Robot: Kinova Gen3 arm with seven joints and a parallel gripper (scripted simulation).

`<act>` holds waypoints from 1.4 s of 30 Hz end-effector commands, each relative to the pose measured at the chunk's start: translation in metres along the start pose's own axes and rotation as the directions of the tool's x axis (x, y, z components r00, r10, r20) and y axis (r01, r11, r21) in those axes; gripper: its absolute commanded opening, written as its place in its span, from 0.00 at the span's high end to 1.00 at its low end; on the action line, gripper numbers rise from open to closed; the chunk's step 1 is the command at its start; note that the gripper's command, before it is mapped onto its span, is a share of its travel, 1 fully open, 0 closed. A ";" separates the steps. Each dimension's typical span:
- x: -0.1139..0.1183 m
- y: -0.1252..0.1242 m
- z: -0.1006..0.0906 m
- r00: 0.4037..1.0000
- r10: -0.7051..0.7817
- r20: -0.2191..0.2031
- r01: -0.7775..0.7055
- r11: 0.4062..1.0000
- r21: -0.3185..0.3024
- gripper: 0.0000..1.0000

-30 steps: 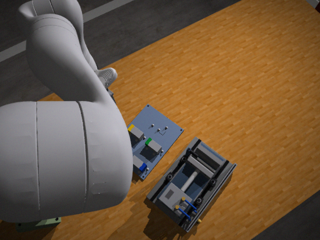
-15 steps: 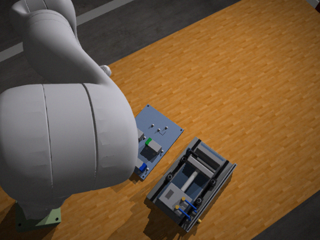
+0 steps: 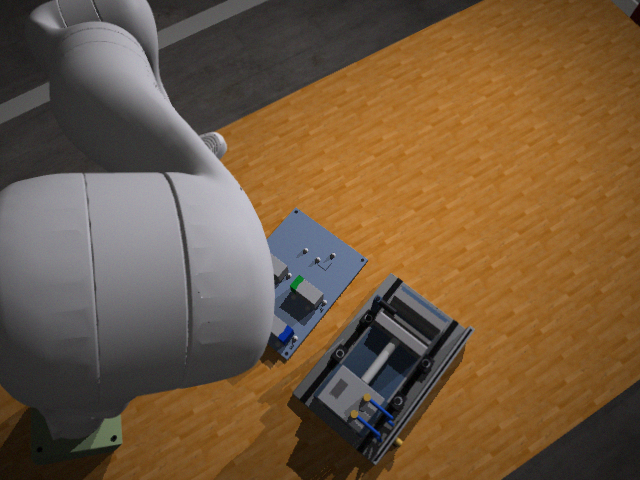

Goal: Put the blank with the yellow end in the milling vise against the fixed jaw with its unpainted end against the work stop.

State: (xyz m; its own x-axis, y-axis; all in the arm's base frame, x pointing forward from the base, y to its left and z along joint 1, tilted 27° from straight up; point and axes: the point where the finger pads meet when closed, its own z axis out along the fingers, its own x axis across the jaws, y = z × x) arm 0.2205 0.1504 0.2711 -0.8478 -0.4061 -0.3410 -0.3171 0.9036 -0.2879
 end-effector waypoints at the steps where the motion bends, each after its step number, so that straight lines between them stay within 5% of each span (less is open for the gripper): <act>1: -0.001 -0.001 -0.001 1.000 0.002 0.002 -0.002 1.000 -0.001 0.00; 42: -0.002 -0.007 -0.001 1.000 0.002 0.001 -0.002 1.000 -0.001 0.00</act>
State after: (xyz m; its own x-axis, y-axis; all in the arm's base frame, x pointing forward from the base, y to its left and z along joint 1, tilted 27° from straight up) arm 0.2242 0.1448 0.2748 -0.8482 -0.4047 -0.3416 -0.3157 0.9043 -0.2874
